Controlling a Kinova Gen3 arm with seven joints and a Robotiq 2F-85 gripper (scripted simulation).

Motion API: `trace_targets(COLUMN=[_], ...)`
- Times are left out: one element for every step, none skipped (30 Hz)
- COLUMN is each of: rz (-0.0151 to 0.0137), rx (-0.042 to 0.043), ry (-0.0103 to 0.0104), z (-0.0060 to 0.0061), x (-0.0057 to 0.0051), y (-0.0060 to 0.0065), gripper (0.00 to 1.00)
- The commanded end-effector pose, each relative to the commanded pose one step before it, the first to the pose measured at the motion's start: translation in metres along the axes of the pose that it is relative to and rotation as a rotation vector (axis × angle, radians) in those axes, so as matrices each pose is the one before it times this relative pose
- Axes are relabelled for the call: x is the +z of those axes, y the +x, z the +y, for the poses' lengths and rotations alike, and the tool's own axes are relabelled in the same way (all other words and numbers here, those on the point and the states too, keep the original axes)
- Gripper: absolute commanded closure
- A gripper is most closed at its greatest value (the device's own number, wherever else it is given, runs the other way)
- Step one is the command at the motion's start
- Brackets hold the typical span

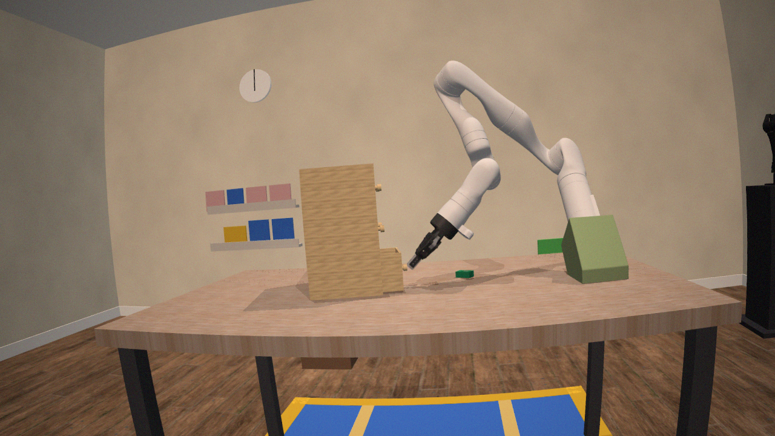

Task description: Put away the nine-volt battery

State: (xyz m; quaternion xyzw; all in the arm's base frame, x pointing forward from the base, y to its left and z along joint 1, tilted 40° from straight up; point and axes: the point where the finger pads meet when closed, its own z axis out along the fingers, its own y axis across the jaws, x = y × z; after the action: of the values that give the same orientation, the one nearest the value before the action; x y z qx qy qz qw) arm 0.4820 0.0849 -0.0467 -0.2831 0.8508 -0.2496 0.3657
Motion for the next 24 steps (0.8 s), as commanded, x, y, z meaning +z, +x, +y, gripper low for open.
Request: trace_targets(rz=[-0.00323, -0.00026, -0.00042, -0.00037, -0.00037, -0.00037, -0.00037, -0.00038, 0.00000, 0.00000, -0.00601, 0.00100, 0.00436, 0.00056, -0.00157, -0.00103, -0.00028, -0.00031, -0.00051, -0.00055, -0.00049, -0.00053, -0.00056, -0.00003], rx=[-0.00735, 0.00002, 0.00002, 0.00002, 0.00002, 0.00003, 0.00002, 0.00001, 0.00000, 0.00000, 0.00002, 0.00002, 0.00001, 0.00002, 0.00002, 0.00001, 0.00002, 0.00002, 0.00001, 0.00001, 0.00002, 0.00002, 0.00001, 0.00001], ry=[-0.00034, 0.00009, 0.00019, 0.00017, 0.00015, 0.00018, 0.00018, 0.00017, 0.00000, 0.00000, 0.00341, -0.00057, -0.00254, -0.00033, 0.00090, 0.00058, 0.00016, 0.00018, 0.00029, 0.00031, 0.00031, 0.00033, 0.00034, 0.00000], z=[-0.00091, -0.00004, -0.00006, -0.00005, -0.00006, -0.00005, -0.00006, -0.00006, 0.00000, 0.00000, -0.00105, 0.00018, 0.00078, 0.00011, -0.00028, -0.00018, -0.00005, -0.00005, -0.00009, -0.00010, -0.00009, -0.00010, -0.00011, 0.00000], x=[0.00572, 0.00130, 0.00129, 0.00128, 0.00126, 0.00125, 0.00123, 0.00120, 0.00000, 0.00000, 0.00118, 0.00117, 0.00113, 0.00111, 0.00108, 0.00105, 0.00102, 0.00099, 0.00095, 0.00091, 0.00089, 0.00084, 0.00080, 0.00076], y=[-0.00758, -0.00140, -0.00144, -0.00141, -0.00139, -0.00137, -0.00135, -0.00134, 0.00000, 0.00000, -0.00306, -0.00085, 0.00021, -0.00094, -0.00158, -0.00138, -0.00111, -0.00108, -0.00111, -0.00109, -0.00103, -0.00101, -0.00098, -0.00077], gripper=[1.00, 1.00, 1.00, 1.00, 1.00, 1.00, 1.00, 1.00, 1.00, 1.00, 1.00, 1.00, 1.00, 1.00, 1.00, 1.00, 1.00, 1.00, 1.00, 1.00, 1.00, 1.00, 1.00, 1.00])
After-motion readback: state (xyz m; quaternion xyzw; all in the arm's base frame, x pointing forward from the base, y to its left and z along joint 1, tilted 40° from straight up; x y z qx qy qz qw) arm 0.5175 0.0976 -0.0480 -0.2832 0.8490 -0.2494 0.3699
